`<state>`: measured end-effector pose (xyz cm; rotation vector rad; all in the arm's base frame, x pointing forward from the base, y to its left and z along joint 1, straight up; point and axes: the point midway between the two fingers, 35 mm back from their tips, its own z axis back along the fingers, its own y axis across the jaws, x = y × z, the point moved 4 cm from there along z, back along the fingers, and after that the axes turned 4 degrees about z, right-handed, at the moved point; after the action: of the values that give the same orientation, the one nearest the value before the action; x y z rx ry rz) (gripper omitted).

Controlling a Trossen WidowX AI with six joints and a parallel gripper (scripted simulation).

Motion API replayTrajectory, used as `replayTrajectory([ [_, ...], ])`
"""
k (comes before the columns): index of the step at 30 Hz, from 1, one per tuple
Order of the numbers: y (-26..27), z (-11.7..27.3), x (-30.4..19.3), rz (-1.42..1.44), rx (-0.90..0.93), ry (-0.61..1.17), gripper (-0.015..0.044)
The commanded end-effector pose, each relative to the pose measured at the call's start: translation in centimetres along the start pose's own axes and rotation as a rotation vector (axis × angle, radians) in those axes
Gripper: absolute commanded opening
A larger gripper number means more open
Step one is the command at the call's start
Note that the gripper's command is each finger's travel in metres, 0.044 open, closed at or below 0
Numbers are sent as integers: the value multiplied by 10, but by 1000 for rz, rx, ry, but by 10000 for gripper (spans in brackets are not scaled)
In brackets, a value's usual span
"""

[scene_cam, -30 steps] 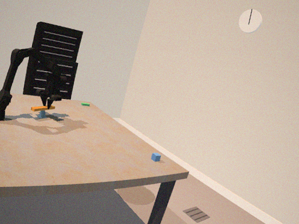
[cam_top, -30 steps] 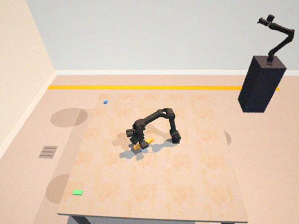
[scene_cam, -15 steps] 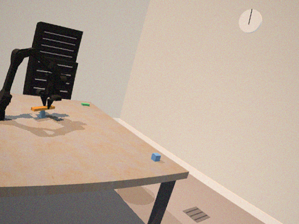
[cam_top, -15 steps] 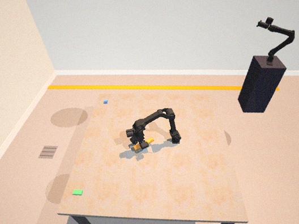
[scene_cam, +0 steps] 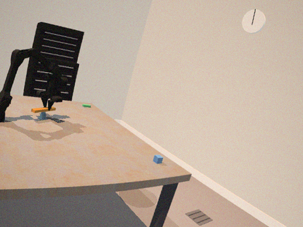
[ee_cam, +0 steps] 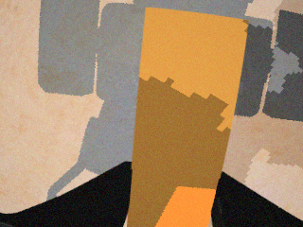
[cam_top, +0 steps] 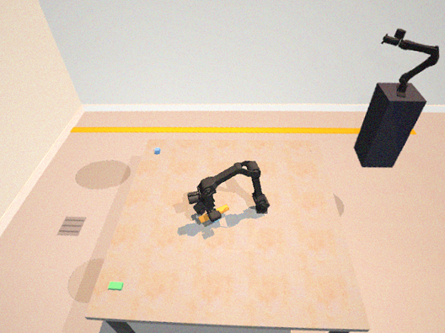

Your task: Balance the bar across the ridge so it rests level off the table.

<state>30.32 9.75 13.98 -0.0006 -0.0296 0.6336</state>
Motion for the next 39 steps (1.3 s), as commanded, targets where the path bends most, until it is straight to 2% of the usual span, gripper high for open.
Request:
replayTrajectory([
  [1, 0, 0, 0, 0, 0, 0, 157],
  [39, 0, 0, 0, 0, 0, 0, 172],
])
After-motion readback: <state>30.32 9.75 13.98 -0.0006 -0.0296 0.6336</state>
